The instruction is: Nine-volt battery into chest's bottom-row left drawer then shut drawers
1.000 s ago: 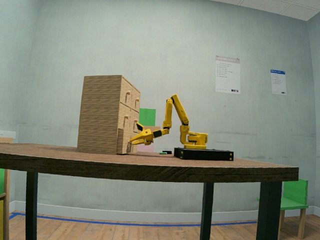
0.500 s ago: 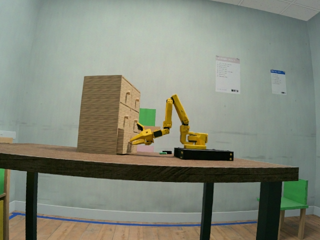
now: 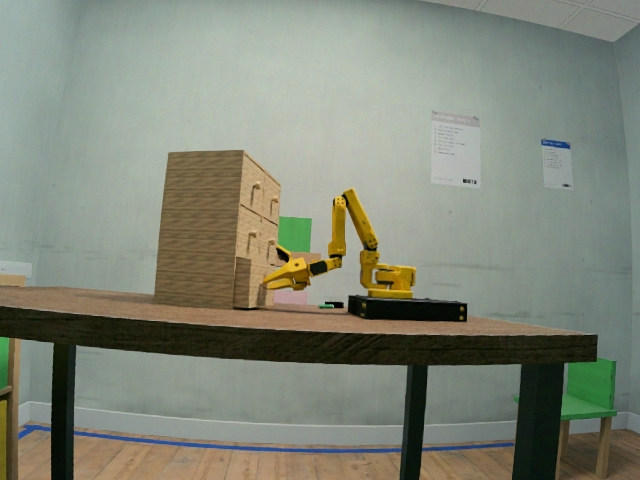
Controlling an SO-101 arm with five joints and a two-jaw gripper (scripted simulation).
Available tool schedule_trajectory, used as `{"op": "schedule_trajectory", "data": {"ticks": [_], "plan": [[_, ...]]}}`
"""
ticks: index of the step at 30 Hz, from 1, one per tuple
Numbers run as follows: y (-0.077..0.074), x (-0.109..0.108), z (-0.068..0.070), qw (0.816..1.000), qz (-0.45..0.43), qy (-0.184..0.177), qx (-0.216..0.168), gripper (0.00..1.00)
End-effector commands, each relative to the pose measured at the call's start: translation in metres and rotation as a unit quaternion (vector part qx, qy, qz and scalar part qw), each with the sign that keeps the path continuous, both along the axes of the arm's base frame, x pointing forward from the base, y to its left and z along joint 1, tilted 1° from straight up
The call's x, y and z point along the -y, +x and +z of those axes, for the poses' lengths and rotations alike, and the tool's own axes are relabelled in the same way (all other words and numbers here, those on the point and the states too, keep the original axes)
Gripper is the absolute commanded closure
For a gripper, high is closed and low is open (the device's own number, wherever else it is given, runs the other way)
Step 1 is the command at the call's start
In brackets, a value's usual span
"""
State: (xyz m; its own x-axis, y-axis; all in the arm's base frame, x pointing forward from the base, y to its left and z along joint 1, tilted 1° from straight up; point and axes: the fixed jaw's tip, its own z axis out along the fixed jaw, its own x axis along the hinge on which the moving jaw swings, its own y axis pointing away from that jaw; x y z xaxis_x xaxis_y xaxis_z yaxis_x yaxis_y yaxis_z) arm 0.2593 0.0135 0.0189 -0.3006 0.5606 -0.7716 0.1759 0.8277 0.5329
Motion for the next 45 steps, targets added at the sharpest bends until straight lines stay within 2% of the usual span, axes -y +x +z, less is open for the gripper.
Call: {"op": "schedule_trajectory", "data": {"ticks": [1, 20, 45], "plan": [[-0.005, -0.006, 0.0, 1.0, 0.011, 0.002, -0.002, 1.0], [-0.006, -0.006, 0.0, 1.0, 0.012, 0.002, -0.002, 1.0], [-0.016, -0.008, 0.0, 1.0, 0.017, 0.002, -0.002, 1.0]]}}
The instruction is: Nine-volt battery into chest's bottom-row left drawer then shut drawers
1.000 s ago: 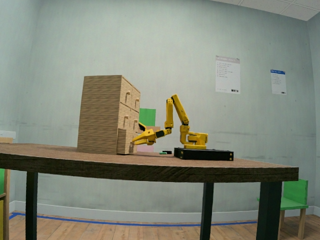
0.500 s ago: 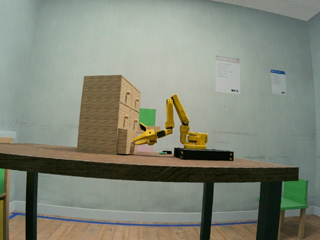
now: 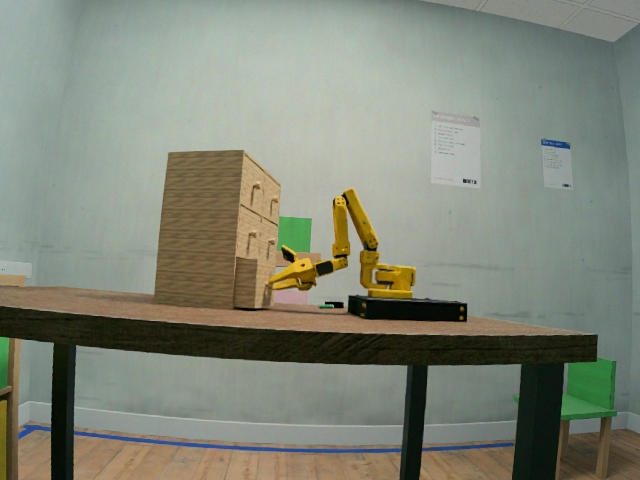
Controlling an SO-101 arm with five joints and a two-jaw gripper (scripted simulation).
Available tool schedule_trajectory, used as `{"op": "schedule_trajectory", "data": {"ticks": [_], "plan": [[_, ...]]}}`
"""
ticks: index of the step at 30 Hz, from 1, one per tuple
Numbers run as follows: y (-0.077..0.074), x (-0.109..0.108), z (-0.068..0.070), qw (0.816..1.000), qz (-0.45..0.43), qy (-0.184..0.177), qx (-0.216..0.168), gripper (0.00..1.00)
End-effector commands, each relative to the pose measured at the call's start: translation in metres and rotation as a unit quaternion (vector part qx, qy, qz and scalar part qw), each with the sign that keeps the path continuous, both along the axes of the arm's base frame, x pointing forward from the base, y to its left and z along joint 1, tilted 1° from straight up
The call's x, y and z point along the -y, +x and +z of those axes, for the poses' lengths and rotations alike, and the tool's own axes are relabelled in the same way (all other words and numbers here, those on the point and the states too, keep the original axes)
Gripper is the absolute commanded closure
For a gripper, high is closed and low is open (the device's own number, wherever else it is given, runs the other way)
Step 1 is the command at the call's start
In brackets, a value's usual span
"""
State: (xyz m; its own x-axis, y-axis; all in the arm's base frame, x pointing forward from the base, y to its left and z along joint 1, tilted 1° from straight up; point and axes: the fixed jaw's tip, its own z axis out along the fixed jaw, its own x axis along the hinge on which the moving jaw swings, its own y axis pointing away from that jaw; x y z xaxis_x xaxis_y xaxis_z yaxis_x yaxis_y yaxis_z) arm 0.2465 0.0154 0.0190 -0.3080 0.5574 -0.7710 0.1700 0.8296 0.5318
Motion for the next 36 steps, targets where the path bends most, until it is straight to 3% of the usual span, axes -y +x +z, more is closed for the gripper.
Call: {"op": "schedule_trajectory", "data": {"ticks": [1, 36], "plan": [[-0.0027, -0.0063, 0.0002, 1.0, 0.013, 0.002, -0.001, 1.0], [-0.0122, -0.0085, 0.0003, 1.0, 0.019, 0.002, -0.001, 1.0]]}}
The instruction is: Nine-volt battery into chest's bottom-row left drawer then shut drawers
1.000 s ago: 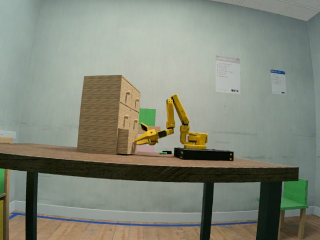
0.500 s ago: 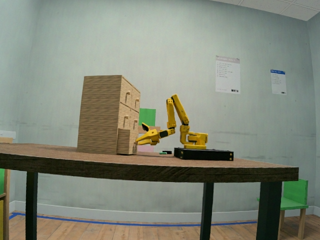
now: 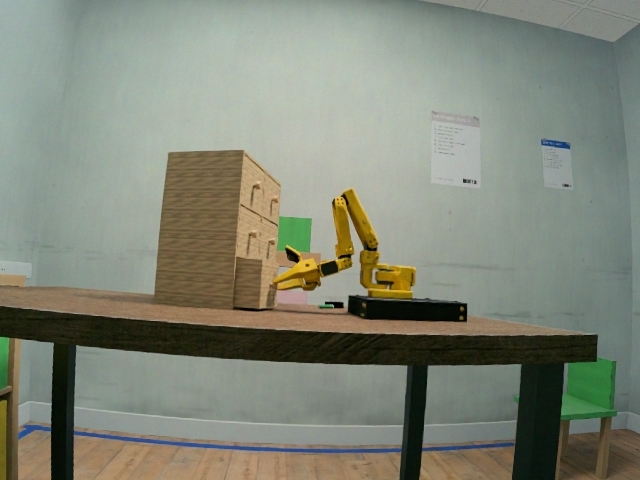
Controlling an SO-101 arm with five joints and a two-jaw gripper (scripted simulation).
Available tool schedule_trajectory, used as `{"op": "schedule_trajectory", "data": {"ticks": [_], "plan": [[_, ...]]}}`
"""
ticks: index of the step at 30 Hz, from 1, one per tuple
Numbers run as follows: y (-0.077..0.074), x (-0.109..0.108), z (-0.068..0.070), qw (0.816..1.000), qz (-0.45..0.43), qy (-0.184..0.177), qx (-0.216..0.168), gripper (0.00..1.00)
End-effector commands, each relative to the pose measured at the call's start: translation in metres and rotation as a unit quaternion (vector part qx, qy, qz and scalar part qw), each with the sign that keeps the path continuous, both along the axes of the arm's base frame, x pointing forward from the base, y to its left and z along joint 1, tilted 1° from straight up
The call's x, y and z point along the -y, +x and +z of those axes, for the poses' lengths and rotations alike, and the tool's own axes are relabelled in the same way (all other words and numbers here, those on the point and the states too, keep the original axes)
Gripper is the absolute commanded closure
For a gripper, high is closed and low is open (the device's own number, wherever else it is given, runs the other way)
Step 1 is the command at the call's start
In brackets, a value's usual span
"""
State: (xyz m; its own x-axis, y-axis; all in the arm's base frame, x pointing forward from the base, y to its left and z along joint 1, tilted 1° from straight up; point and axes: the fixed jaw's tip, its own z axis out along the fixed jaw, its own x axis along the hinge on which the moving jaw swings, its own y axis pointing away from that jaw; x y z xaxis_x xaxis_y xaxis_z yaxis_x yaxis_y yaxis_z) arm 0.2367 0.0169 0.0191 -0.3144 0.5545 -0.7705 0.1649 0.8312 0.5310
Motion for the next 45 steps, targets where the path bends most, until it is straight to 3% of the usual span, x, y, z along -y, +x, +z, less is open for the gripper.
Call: {"op": "schedule_trajectory", "data": {"ticks": [1, 45], "plan": [[-0.002, -0.007, 0.0, 1.0, 0.015, 0.002, 0.001, 1.0], [-0.013, -0.01, 0.0, 1.0, 0.022, 0.002, 0.001, 1.0]]}}
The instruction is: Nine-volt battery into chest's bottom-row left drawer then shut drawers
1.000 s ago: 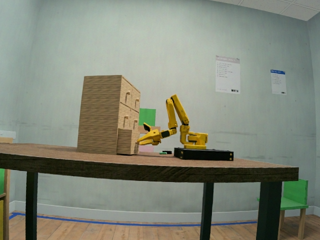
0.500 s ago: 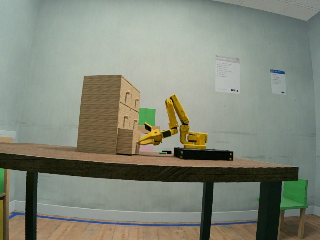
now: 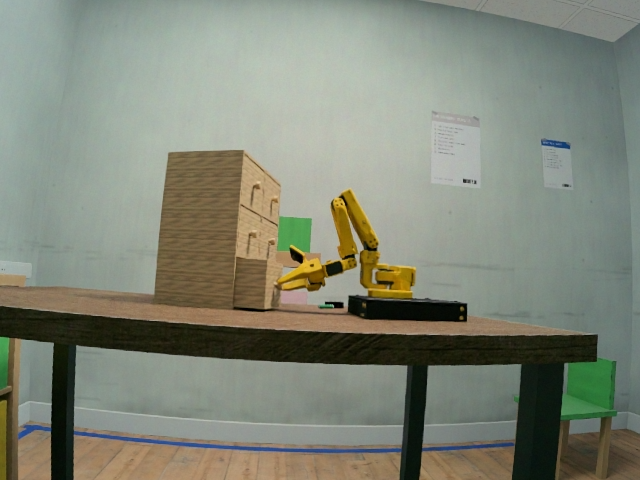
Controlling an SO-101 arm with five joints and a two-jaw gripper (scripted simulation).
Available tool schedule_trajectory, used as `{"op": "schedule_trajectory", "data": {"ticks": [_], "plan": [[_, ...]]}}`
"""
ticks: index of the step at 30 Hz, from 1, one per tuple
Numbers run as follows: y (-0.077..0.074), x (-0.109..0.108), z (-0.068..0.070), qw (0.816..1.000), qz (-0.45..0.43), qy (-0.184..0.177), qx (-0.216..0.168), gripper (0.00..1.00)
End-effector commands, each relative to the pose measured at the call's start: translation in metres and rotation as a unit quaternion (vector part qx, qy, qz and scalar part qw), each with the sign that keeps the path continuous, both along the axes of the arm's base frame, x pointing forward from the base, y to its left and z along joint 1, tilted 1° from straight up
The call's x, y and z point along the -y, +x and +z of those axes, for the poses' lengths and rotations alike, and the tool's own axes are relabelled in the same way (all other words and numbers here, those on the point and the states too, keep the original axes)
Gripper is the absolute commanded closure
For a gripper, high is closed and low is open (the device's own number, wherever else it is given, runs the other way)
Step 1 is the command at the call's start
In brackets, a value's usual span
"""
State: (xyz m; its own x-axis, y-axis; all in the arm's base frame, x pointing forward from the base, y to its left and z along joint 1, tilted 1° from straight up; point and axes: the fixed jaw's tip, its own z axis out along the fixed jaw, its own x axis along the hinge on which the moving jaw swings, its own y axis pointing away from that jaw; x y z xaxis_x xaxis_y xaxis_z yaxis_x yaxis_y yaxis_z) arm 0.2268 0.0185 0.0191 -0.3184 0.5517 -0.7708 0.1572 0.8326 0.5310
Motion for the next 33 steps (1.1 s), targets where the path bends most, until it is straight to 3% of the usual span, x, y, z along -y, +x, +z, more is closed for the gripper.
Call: {"op": "schedule_trajectory", "data": {"ticks": [1, 33], "plan": [[-0.0037, -0.008, 0.0002, 1.0, 0.018, 0.002, 0.0, 1.0], [-0.0077, -0.009, 0.0003, 1.0, 0.021, 0.003, 0.0, 0.98]]}}
